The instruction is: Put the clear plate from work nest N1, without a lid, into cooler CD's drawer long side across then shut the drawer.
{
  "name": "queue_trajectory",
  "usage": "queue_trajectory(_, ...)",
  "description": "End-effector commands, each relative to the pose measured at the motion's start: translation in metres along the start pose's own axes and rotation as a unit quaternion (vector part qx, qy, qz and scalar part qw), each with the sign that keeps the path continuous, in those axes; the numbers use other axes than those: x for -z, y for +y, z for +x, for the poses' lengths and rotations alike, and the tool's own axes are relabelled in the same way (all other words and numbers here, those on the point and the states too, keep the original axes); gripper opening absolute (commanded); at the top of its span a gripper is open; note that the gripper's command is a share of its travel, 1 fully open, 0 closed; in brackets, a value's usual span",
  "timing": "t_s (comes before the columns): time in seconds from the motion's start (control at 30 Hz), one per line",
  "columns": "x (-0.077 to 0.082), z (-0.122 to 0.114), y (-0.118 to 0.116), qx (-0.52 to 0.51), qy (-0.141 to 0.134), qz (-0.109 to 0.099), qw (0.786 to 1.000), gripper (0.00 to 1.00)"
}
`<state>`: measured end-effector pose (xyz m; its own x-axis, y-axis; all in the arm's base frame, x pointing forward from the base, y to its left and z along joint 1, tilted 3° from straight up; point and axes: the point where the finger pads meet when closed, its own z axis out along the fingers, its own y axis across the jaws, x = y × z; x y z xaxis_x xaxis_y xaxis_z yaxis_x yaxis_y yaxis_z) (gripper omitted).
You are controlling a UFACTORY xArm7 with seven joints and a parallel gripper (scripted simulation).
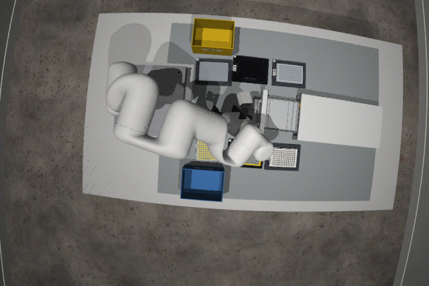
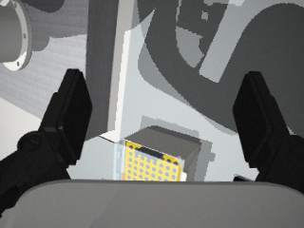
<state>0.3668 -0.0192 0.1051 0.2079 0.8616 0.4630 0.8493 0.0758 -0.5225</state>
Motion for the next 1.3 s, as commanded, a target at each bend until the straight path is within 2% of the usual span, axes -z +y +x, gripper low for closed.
queue_trajectory(0.0,0.002,0.001,0.000,0.001,0.000,-0.002,1.000,1.00)
queue_trajectory(0.53,0.002,0.001,0.000,0.001,0.000,-0.002,1.000,1.00)
queue_trajectory(0.6,0.010,0.004,0.002,-0.029,-0.012,-0.010,0.999,1.00)
queue_trajectory(0.77,0.010,0.004,0.002,-0.101,-0.038,-0.029,0.994,1.00)
queue_trajectory(1.0,0.019,0.007,0.003,-0.197,-0.068,-0.063,0.976,1.00)
queue_trajectory(1.1,0.019,0.007,0.003,-0.201,-0.069,-0.064,0.975,1.00)
queue_trajectory(1.27,0.029,0.012,0.005,-0.272,-0.085,-0.097,0.954,1.00)
